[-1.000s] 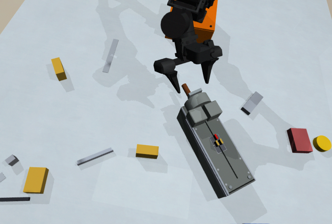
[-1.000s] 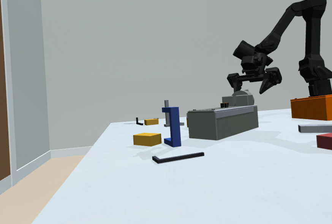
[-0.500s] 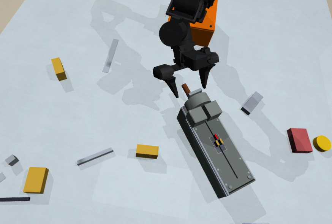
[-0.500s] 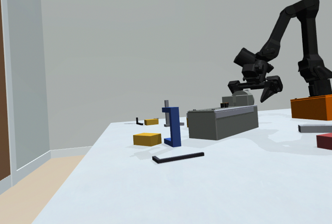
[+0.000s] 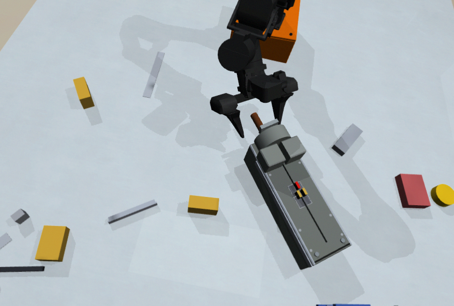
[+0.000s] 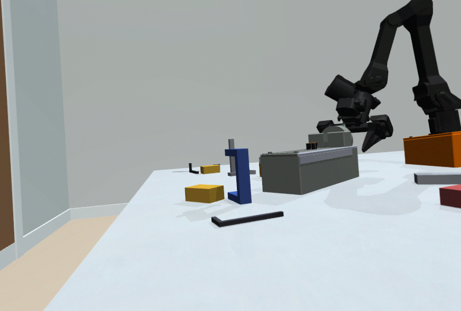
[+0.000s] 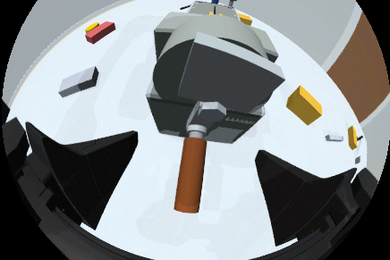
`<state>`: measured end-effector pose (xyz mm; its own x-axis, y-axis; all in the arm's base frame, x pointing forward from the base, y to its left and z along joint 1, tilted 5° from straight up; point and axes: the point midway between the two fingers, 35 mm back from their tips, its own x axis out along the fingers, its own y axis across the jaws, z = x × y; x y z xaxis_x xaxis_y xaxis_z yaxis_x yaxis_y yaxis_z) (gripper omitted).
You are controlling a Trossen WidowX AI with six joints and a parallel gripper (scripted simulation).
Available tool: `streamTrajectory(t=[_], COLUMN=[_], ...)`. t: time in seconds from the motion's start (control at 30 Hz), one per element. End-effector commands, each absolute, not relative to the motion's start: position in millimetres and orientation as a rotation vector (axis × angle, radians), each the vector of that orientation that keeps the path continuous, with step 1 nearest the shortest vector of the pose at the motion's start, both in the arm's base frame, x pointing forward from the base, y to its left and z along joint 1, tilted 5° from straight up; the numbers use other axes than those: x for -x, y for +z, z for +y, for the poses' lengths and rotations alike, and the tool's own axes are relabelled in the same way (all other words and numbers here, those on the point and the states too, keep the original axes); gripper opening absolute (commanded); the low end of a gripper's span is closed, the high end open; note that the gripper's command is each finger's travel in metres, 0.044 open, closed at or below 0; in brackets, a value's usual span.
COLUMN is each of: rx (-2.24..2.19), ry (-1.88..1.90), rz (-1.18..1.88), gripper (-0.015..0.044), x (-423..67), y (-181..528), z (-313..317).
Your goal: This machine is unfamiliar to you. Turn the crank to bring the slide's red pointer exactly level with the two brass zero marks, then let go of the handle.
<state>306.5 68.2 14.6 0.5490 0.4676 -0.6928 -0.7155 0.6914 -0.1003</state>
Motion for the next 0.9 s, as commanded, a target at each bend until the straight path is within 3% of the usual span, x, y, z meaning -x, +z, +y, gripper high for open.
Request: streamTrajectory(t=[0.0, 0.4, 0.87], rx=[0.399, 0.399, 0.399], ry=[0.729, 0.729, 0.729], rz=[0.69, 0.691, 0.691], gripper=[0.044, 0.044, 0.0073], x=[-305.1, -304.0, -304.0], y=[7.1, -8.9, -8.9], z=[68.2, 67.3, 67.3])
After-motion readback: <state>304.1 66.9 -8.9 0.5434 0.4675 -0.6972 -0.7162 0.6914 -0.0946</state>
